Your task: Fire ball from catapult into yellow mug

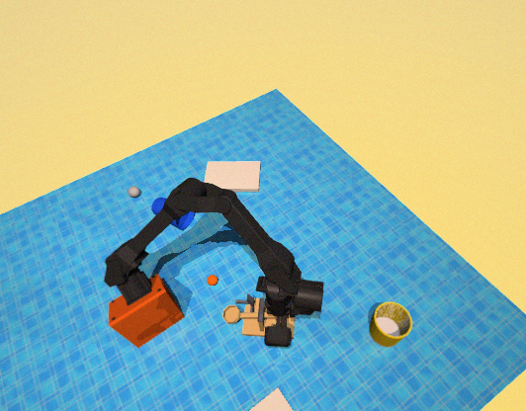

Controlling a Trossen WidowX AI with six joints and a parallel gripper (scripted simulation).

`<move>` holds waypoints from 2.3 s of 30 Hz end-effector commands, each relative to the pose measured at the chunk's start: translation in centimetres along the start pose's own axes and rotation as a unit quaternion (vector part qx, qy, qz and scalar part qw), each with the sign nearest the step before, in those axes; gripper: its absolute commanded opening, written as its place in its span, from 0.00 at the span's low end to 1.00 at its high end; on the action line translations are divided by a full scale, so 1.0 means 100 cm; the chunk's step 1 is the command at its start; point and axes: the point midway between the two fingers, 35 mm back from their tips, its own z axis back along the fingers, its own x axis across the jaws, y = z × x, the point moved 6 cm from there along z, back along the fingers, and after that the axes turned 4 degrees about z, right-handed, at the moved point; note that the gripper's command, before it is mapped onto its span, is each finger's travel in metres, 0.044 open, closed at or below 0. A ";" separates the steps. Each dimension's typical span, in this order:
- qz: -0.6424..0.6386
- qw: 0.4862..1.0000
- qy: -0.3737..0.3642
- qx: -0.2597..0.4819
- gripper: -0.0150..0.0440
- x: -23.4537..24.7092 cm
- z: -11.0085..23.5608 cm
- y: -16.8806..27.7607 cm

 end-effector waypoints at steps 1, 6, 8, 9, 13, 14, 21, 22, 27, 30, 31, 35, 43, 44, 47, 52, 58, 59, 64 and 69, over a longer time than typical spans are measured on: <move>-0.005 1.000 -0.004 0.003 1.00 -0.001 -0.010 0.003; -0.005 1.000 -0.005 0.003 1.00 -0.001 -0.017 0.003; -0.005 1.000 -0.005 0.003 1.00 -0.001 -0.017 0.003; -0.005 1.000 -0.005 0.003 1.00 -0.001 -0.017 0.003; 0.000 1.000 -0.001 0.002 0.87 0.000 -0.014 0.002; 0.000 1.000 -0.001 0.002 0.82 0.000 -0.014 0.002; 0.000 1.000 -0.001 0.002 0.51 0.000 -0.014 0.002; 0.000 1.000 -0.001 0.002 0.47 0.000 -0.014 0.002; 0.000 1.000 -0.001 0.002 0.41 0.000 -0.014 0.002; -0.001 1.000 0.000 0.002 0.28 0.000 0.011 0.001; -0.001 1.000 0.000 0.002 0.25 -0.001 0.025 0.001; -0.001 1.000 0.000 0.002 0.25 -0.001 0.036 0.001; -0.003 1.000 -0.001 0.002 0.25 -0.001 0.030 0.001; -0.003 1.000 -0.001 0.002 0.25 -0.001 0.028 0.001; -0.003 1.000 -0.001 0.002 0.25 -0.001 0.023 0.001; -0.004 1.000 -0.002 0.002 0.25 -0.001 0.015 0.000; -0.004 1.000 -0.002 0.003 0.25 -0.001 0.005 0.000; -0.004 1.000 -0.003 0.003 0.25 -0.001 0.003 0.001; -0.005 1.000 -0.003 0.003 0.25 -0.001 -0.005 0.001; -0.005 1.000 -0.004 0.003 0.25 -0.001 -0.014 0.001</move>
